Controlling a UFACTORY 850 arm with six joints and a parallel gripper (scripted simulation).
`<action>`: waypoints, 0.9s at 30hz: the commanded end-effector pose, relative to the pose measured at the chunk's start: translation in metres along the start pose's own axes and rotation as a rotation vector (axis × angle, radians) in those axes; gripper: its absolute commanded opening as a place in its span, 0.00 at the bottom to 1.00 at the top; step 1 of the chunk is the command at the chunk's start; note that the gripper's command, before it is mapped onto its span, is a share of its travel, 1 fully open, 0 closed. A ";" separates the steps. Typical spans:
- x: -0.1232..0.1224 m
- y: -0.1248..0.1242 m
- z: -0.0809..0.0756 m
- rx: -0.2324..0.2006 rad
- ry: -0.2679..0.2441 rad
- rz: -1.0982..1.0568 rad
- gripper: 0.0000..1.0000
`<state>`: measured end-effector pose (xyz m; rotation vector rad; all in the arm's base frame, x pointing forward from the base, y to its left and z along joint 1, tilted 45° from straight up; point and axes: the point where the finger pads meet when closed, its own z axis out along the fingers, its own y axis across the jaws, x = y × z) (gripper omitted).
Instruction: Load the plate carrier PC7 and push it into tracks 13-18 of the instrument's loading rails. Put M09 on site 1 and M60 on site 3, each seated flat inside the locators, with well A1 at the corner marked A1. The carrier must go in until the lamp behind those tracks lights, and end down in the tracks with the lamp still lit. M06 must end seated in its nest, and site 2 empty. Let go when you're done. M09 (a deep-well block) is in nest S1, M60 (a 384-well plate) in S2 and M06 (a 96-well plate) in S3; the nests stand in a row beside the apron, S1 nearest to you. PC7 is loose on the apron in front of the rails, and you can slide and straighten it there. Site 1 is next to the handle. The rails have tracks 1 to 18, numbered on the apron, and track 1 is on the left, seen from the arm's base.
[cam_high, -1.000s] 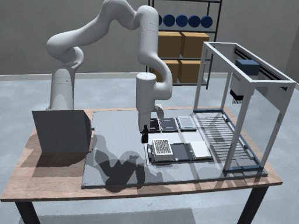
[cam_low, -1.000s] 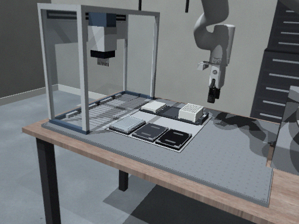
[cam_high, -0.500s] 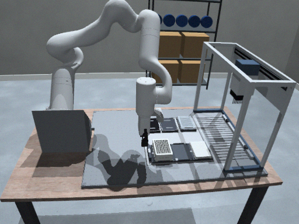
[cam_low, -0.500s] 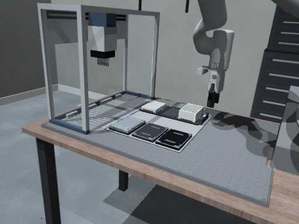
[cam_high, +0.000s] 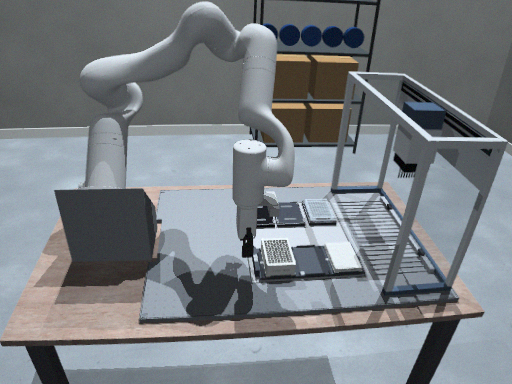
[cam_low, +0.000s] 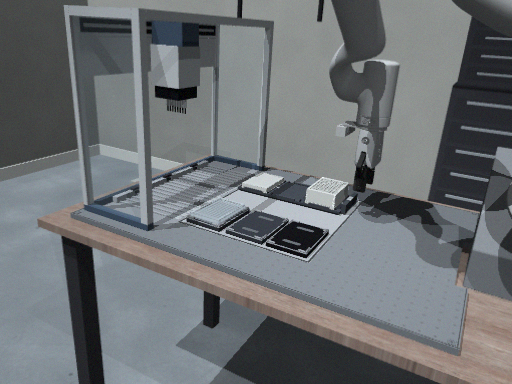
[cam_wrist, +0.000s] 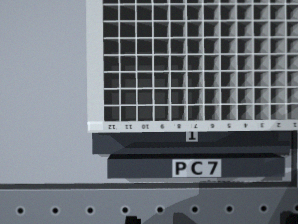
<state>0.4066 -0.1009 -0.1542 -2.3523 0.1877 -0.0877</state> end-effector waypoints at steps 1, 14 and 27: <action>0.001 0.000 0.006 -0.001 0.002 -0.001 0.82; 0.001 0.000 0.025 -0.001 0.002 -0.001 0.82; 0.001 0.000 0.040 -0.001 0.002 -0.001 0.82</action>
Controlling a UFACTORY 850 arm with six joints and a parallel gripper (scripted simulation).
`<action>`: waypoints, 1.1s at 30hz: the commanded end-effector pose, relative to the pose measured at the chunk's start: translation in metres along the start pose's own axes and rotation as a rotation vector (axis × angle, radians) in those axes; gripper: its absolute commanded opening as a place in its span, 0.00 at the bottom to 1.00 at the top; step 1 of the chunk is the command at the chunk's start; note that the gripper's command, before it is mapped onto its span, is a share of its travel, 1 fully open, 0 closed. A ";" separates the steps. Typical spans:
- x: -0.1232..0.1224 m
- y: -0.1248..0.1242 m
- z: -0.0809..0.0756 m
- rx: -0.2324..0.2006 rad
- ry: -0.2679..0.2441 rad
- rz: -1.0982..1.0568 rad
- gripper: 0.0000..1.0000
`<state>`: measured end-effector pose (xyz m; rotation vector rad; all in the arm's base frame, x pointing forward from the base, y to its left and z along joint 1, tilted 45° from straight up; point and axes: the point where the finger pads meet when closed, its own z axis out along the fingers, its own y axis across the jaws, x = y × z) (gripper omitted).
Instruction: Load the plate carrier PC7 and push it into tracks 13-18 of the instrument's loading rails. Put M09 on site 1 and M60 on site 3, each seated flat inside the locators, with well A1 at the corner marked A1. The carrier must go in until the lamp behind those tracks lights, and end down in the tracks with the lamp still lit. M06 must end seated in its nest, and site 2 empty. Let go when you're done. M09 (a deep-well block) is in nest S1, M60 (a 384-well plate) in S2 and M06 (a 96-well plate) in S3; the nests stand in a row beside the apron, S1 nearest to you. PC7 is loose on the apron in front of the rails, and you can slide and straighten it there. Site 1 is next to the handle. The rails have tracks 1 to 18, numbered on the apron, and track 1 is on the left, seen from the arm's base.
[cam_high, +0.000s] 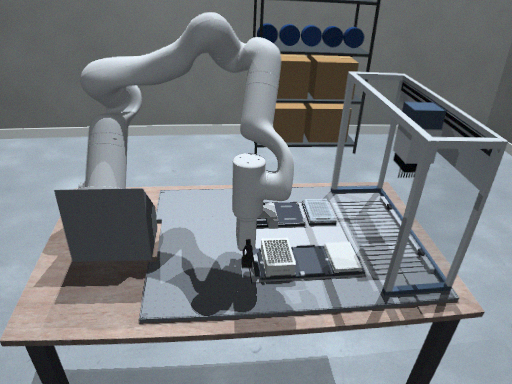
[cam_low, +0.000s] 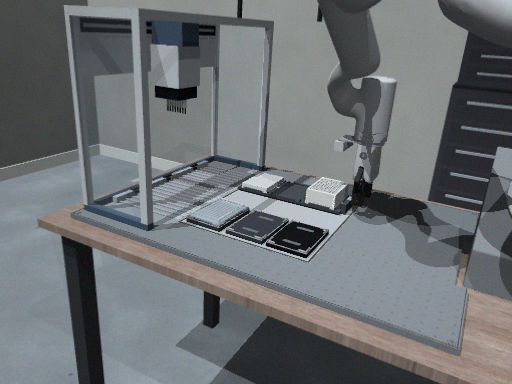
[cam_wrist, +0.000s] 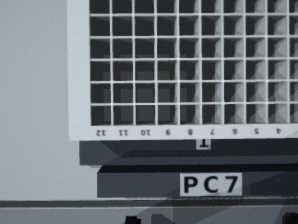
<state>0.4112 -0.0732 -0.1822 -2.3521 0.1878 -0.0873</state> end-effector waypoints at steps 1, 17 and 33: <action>0.001 0.000 0.000 -0.001 0.002 -0.001 0.82; 0.001 0.000 0.007 -0.001 0.002 -0.001 0.82; 0.001 0.000 0.016 -0.001 0.002 -0.001 0.82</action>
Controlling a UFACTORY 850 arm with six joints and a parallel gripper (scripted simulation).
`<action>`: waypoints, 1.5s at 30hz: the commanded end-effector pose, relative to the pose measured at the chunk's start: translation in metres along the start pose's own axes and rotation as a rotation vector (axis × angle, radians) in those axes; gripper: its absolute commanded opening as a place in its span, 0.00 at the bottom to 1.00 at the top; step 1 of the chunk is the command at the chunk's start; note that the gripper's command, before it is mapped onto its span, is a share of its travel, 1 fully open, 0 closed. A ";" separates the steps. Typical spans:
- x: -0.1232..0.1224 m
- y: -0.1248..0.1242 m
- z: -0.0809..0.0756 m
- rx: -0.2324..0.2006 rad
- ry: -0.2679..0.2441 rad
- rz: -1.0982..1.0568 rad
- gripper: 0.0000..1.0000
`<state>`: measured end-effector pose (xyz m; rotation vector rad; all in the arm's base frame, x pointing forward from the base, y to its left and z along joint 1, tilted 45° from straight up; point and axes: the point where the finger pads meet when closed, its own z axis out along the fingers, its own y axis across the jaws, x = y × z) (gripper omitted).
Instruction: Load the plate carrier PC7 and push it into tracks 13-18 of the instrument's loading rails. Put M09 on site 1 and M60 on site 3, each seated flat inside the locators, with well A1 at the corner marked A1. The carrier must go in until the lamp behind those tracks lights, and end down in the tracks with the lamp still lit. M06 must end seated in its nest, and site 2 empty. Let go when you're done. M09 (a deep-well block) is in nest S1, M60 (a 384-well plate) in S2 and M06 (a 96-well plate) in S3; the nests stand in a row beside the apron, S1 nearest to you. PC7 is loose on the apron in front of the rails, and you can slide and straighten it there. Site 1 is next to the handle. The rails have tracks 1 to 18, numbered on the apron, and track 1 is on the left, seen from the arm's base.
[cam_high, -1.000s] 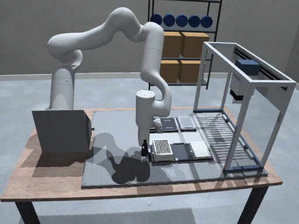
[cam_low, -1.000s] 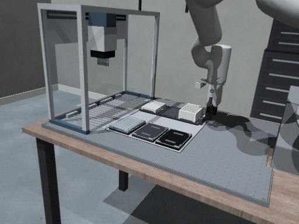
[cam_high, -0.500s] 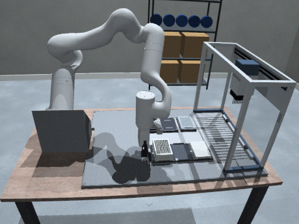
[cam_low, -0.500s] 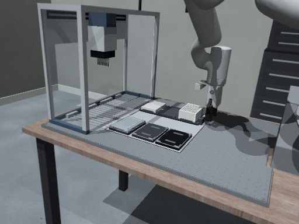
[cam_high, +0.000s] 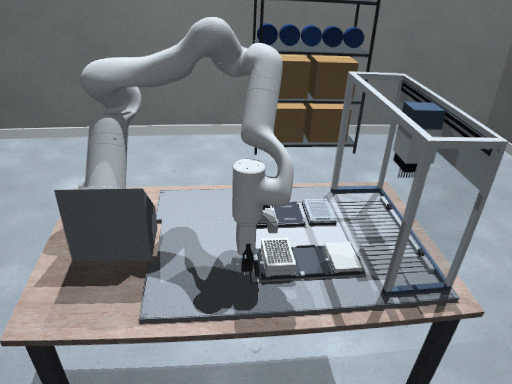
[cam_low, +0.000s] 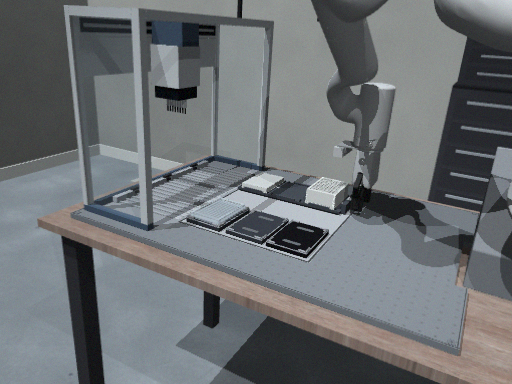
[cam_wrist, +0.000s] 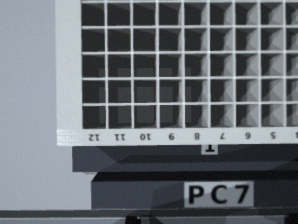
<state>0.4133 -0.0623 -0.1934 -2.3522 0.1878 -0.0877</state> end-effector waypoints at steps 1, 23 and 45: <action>0.001 0.000 0.001 -0.001 0.002 -0.001 0.82; 0.006 0.000 0.005 -0.001 0.002 -0.001 0.82; 0.026 0.000 0.005 -0.001 0.002 -0.001 0.82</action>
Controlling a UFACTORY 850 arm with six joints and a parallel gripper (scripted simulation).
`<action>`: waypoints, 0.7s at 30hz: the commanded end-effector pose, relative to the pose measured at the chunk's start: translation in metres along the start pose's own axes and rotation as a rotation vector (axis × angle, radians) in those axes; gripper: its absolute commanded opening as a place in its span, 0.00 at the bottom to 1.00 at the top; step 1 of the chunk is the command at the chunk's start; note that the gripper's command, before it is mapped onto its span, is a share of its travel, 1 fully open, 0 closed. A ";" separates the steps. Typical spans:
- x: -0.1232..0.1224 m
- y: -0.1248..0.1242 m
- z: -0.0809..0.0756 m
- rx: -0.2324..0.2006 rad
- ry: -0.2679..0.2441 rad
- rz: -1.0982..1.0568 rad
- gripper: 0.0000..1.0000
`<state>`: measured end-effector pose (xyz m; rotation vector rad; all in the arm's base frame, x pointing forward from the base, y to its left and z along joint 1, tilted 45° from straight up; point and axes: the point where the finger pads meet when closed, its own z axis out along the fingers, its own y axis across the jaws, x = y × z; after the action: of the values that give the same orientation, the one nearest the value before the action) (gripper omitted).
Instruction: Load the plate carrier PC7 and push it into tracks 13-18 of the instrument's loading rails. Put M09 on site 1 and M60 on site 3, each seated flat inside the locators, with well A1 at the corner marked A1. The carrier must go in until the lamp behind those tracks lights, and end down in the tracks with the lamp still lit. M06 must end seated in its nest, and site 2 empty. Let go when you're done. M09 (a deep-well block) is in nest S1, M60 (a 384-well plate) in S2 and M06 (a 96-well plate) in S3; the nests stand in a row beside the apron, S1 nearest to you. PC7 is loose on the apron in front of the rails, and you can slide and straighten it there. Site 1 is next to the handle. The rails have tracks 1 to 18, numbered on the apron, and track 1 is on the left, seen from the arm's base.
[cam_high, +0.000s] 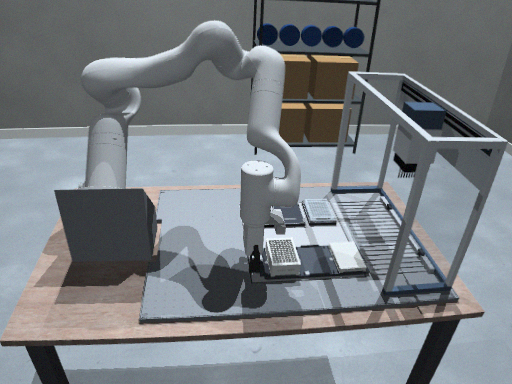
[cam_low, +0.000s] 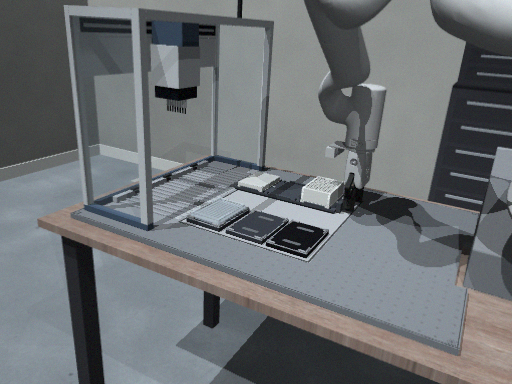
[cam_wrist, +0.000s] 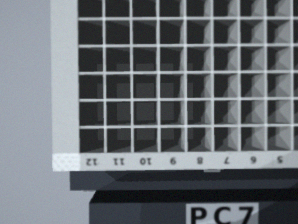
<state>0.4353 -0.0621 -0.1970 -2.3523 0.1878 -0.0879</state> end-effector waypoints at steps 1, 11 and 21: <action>0.005 0.000 -0.001 -0.001 0.002 -0.001 0.82; 0.013 0.000 -0.001 -0.001 0.002 -0.001 0.82; 0.022 0.000 -0.001 -0.001 0.002 -0.001 0.82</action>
<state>0.4541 -0.0652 -0.1968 -2.3524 0.1878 -0.0880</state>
